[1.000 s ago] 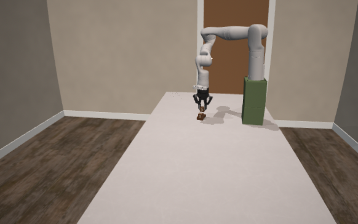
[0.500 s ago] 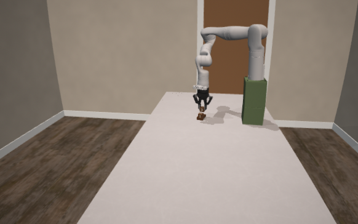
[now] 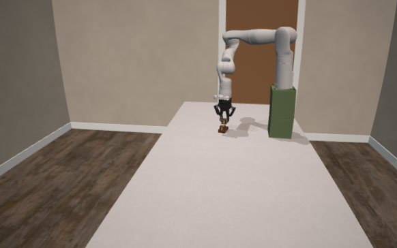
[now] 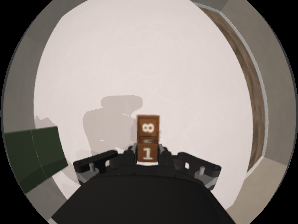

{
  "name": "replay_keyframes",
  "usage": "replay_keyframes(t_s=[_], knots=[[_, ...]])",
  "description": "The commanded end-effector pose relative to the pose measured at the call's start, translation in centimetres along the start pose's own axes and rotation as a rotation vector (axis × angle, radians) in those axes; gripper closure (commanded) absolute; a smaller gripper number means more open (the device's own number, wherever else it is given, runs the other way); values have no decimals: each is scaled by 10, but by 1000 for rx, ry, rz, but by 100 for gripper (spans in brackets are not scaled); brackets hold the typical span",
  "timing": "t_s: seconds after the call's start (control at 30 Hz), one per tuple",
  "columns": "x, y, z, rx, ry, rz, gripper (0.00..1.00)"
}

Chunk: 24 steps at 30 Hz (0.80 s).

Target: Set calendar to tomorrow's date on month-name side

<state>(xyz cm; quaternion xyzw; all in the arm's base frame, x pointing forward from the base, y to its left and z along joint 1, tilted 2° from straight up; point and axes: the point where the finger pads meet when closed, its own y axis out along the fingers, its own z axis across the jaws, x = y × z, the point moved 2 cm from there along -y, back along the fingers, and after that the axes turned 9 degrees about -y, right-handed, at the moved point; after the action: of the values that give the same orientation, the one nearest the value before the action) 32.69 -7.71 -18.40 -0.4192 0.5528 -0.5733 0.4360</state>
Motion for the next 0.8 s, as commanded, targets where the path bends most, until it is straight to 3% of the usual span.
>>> replay_keyframes(t_s=[0.0, 0.77], knots=[[0, 2, 0, 0, 0, 0, 74], [0, 18, 0, 0, 0, 0, 74]])
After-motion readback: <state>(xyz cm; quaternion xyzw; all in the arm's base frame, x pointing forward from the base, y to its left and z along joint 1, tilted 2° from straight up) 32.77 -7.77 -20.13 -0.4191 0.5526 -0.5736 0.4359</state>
